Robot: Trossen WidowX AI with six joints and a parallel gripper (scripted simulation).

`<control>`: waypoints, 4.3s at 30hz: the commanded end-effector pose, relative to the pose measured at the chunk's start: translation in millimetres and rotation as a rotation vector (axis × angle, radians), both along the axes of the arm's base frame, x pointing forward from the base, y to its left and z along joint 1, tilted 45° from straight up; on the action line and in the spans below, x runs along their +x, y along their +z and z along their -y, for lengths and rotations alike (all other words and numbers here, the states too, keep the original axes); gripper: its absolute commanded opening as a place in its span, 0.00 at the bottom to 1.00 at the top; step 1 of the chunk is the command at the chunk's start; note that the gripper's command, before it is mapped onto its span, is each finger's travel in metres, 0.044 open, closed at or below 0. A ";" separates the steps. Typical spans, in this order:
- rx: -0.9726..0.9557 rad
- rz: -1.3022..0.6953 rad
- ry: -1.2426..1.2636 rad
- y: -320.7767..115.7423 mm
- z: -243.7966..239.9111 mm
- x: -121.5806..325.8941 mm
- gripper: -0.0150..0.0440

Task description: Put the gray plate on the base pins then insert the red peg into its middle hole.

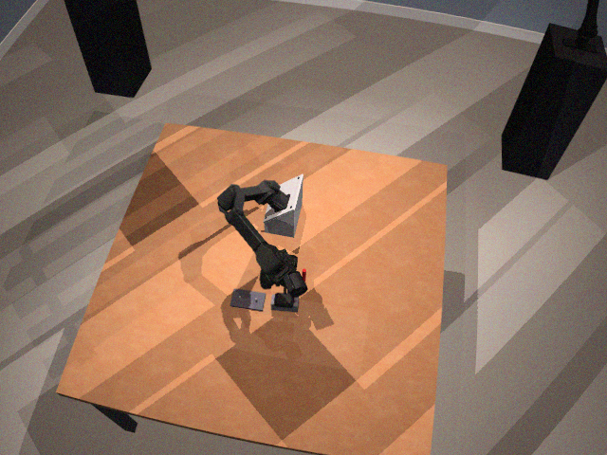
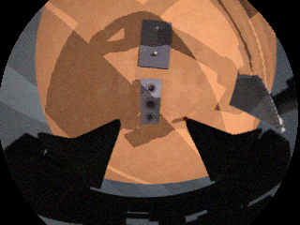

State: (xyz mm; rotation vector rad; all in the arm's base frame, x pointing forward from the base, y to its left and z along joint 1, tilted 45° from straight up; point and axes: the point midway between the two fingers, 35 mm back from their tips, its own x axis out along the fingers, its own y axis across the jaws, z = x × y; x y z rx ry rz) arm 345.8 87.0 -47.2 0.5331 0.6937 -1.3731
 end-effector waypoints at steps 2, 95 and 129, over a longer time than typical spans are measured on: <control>-0.008 0.005 -0.011 -19.2 24.9 6.1 1.00; -0.003 0.005 -0.009 -15.1 23.3 7.6 0.25; 0.007 0.011 -0.024 36.5 26.9 7.0 0.25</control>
